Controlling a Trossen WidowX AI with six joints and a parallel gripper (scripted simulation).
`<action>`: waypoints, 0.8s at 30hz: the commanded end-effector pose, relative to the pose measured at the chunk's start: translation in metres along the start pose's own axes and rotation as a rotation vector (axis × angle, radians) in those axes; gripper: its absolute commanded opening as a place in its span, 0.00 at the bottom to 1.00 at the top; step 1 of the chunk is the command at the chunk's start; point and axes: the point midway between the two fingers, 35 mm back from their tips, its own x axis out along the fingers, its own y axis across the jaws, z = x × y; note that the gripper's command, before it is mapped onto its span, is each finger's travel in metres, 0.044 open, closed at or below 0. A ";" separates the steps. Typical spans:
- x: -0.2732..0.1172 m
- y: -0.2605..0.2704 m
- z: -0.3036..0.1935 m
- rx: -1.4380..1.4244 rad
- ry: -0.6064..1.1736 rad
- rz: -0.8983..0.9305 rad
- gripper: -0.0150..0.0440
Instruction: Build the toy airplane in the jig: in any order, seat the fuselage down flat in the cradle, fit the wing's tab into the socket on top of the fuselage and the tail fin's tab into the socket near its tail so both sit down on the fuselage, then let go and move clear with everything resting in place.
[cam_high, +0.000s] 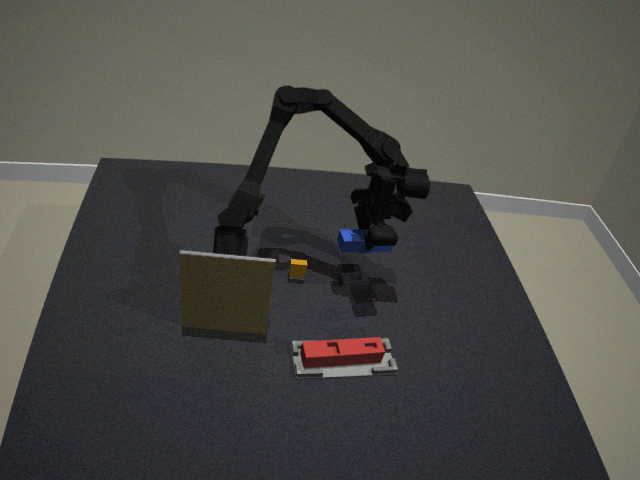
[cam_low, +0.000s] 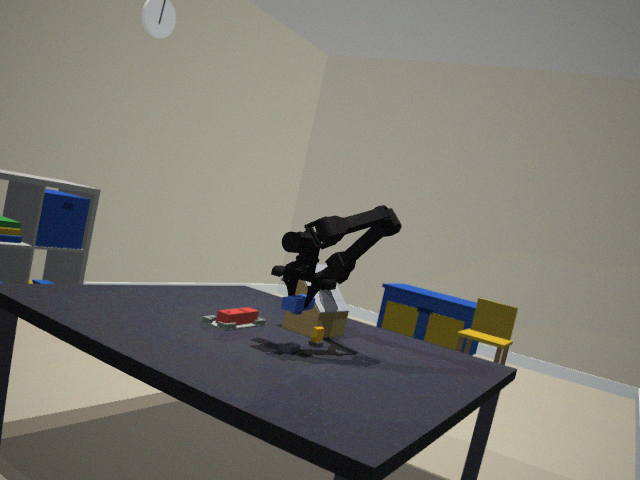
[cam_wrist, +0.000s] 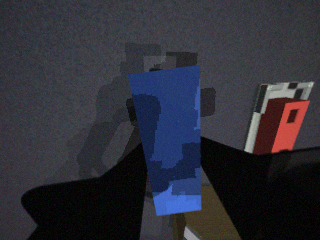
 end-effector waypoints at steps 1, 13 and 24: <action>-0.015 0.004 0.001 -0.015 -0.016 0.003 0.25; -0.016 -0.016 -0.001 -0.089 -0.015 -0.012 0.25; -0.012 -0.051 -0.005 -0.252 -0.013 -0.028 0.25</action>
